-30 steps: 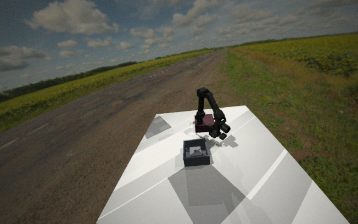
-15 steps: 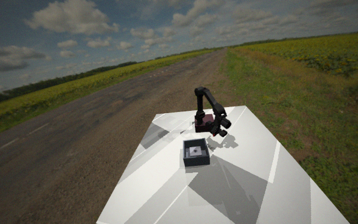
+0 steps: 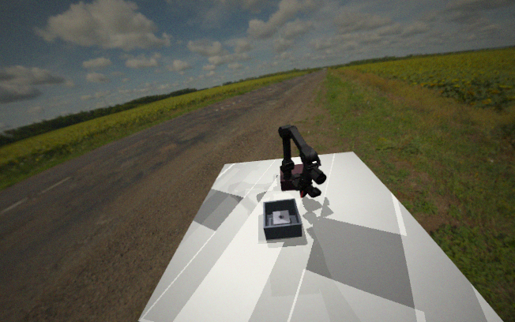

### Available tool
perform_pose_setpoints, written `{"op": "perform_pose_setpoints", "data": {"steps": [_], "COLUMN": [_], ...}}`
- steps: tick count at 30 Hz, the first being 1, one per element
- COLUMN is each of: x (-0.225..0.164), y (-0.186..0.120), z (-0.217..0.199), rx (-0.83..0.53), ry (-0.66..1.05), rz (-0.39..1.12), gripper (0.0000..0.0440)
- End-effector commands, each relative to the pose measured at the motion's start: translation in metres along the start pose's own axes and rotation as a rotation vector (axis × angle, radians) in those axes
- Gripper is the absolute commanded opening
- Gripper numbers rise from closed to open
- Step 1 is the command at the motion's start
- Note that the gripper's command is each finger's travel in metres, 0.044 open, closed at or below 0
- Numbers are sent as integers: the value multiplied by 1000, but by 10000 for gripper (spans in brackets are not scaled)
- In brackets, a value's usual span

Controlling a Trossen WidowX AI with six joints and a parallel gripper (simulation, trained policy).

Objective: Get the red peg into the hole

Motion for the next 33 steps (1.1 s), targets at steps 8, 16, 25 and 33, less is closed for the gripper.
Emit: {"op": "perform_pose_setpoints", "data": {"steps": [8,16,25,33], "x": [50,89,124,137], "y": [7,24,48,73], "z": [7,11,11,10], "rx": [3,10,19,29], "ry": [92,113,85,24], "rz": [-38,-52,-30,13], "gripper": [0,0,0,0]}}
Point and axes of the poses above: the point midway between the two fingers, 35 mm back from their tips, its own y axis out along the fingers, its own z axis across the jaws, x = y × z, the point moved 7 cm from there along -y, back along the fingers, and after that the axes turned 3 degrees about y, right-handed, at the moved point
